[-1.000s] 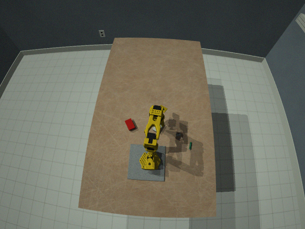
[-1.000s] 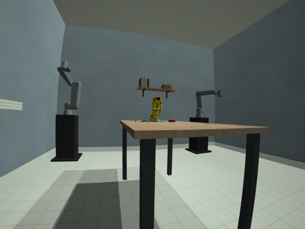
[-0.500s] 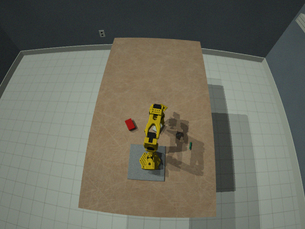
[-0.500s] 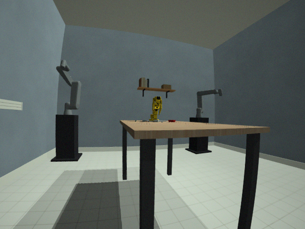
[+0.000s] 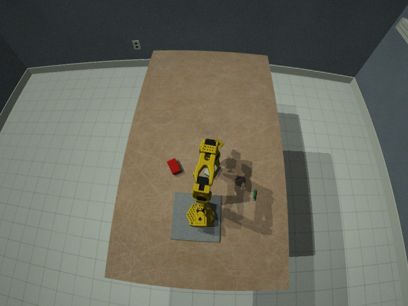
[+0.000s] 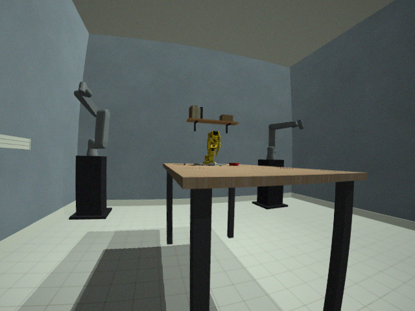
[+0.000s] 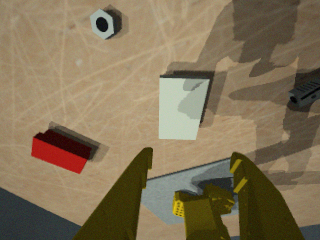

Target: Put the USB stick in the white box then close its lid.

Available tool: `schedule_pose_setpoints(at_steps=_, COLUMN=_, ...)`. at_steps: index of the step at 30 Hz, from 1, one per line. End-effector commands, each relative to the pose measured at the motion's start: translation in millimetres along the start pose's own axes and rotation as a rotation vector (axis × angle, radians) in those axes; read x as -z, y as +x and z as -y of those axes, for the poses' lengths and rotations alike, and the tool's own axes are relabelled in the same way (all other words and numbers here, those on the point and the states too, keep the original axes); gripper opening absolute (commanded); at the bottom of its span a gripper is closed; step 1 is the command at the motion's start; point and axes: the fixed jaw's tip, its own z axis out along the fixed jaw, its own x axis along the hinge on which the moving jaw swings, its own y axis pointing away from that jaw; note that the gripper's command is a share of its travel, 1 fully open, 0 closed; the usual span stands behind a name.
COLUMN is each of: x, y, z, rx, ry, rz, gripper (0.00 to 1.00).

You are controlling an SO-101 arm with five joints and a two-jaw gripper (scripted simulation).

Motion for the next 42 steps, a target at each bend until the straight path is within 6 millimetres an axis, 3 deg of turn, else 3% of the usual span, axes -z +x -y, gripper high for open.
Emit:
schedule_pose_setpoints(at_steps=1, x=-3.1, y=1.7, z=-1.4, rx=-0.003, ry=0.004, rz=-0.012, gripper=0.29)
schedule_pose_setpoints(at_steps=42, x=-8.4, y=5.1, z=-1.3, rx=-0.003, ry=0.004, rz=-0.012, gripper=0.29)
